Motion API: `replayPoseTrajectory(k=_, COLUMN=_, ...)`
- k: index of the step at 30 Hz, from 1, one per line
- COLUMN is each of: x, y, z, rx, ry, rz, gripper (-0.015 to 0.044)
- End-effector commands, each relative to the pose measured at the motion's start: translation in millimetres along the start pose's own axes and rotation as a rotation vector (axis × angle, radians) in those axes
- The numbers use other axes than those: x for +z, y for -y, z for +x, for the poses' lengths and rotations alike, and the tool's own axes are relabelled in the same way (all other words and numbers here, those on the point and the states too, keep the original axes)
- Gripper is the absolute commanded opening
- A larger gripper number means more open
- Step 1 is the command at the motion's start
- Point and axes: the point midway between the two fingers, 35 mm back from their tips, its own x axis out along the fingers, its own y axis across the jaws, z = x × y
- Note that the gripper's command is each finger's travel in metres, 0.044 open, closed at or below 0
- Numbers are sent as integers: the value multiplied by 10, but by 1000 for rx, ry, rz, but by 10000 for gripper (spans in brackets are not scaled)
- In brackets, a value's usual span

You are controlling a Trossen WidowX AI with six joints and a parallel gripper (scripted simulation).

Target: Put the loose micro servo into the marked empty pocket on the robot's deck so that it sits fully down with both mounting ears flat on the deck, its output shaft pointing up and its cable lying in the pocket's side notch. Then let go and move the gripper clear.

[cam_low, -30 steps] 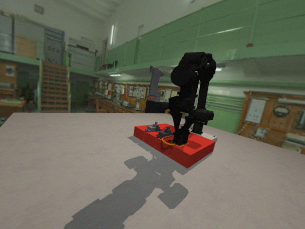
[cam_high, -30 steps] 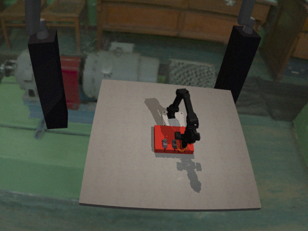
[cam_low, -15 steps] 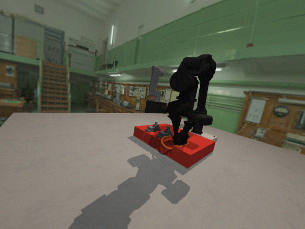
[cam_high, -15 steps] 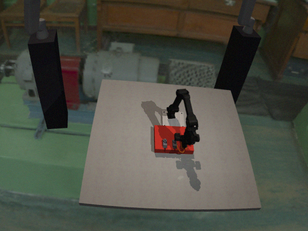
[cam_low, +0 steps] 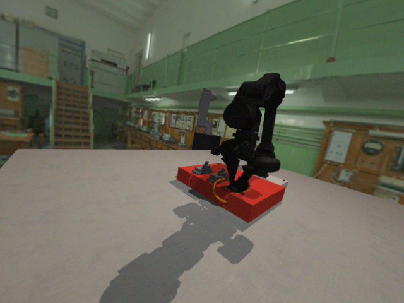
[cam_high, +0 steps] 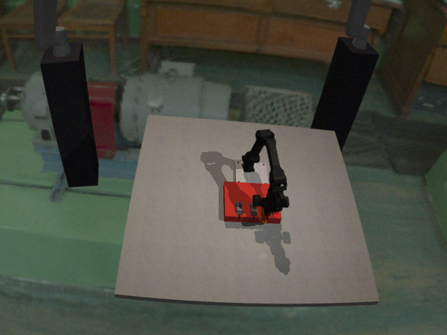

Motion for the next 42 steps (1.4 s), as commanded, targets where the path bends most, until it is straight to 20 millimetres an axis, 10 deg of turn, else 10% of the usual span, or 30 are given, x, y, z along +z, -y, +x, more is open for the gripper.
replayPoseTrajectory(k=1, x=1, y=2, z=34, rx=0, ry=1, rz=-1, gripper=0)
replayPoseTrajectory(k=11, x=-2, y=1, z=44, rx=0, ry=1, rz=-1, gripper=184)
replayPoseTrajectory(k=23, x=-21, y=0, z=-310, rx=2, ry=10, rz=0, gripper=214)
replayPoseTrajectory(k=34, x=-1077, y=-2, z=-929, rx=0, ry=-7, rz=-1, gripper=440)
replayPoseTrajectory(k=42, x=-1084, y=-4, z=-1023, rx=1, ry=-7, rz=0, gripper=440)
